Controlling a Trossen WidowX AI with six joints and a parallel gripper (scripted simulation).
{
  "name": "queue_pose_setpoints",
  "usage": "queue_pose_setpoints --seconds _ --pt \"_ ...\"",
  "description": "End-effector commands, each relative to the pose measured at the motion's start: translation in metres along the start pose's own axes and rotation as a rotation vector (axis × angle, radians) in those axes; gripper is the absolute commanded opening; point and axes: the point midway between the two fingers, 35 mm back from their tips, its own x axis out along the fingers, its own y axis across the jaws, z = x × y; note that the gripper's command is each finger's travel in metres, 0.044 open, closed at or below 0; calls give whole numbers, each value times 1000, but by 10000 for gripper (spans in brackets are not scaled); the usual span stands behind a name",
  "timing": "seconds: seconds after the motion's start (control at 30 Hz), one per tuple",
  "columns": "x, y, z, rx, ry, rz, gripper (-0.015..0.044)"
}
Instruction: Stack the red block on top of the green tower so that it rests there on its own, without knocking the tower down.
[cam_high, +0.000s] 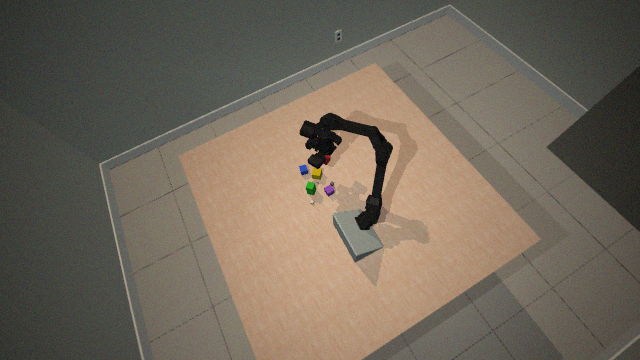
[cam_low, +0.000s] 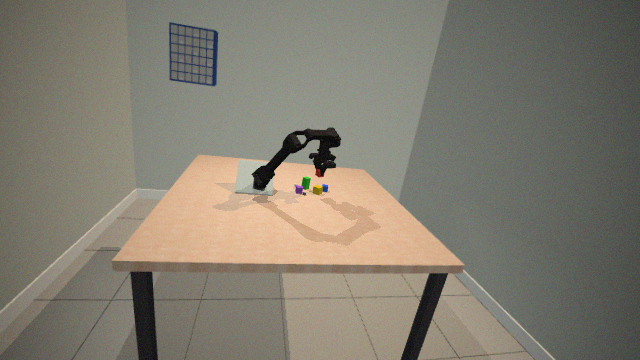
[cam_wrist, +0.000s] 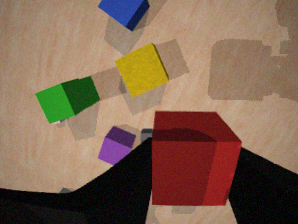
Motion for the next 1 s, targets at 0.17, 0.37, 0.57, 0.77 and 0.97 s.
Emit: queue_pose_setpoints --seconds 0.17,0.37,0.57,0.77,0.97 --pt "6 71 6 22 9 -10 0" --pt "10 118 4 39 10 -29 0" --pt "18 126 4 42 10 -32 0" --pt "29 127 4 42 10 -32 0" --pt "44 126 4 43 9 -33 0"
